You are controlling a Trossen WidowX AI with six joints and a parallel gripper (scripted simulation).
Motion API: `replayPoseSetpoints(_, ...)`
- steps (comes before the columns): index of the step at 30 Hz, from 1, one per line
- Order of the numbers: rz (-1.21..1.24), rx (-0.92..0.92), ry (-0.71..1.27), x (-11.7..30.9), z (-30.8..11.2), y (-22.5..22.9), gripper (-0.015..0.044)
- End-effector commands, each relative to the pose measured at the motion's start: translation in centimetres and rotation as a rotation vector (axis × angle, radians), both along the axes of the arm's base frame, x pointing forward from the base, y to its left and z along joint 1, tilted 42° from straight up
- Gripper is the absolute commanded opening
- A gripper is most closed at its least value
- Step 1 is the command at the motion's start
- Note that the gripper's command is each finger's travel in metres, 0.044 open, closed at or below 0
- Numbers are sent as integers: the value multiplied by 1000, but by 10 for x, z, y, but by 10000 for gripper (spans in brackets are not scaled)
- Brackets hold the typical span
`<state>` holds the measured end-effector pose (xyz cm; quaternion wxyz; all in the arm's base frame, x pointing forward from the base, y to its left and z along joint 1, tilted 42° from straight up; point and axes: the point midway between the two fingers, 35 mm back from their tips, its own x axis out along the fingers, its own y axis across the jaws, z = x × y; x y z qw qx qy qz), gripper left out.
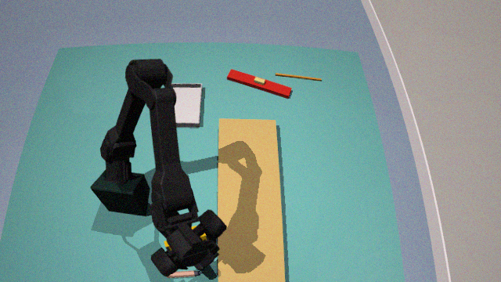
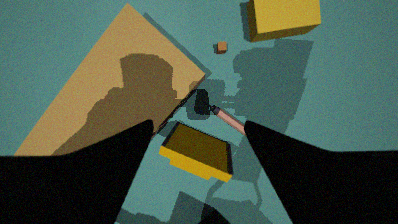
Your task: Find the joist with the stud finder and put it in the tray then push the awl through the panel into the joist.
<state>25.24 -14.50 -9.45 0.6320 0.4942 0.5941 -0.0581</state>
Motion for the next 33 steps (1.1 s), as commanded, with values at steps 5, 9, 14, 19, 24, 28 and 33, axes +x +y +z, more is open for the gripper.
replayPoseSetpoints(5, -114, 119, 421, -43, 8, 91, 440)
replayPoseSetpoints(9, -114, 119, 421, -43, 8, 91, 440)
replayPoseSetpoints(14, -114, 119, 421, -45, 8, 91, 440)
replayPoseSetpoints(19, -114, 119, 422, -52, 9, 92, 440)
replayPoseSetpoints(24, -114, 119, 422, -55, 9, 92, 440)
replayPoseSetpoints(28, -114, 118, 422, -55, 5, 96, 440)
replayPoseSetpoints(33, -114, 118, 422, -55, -1, 101, 440)
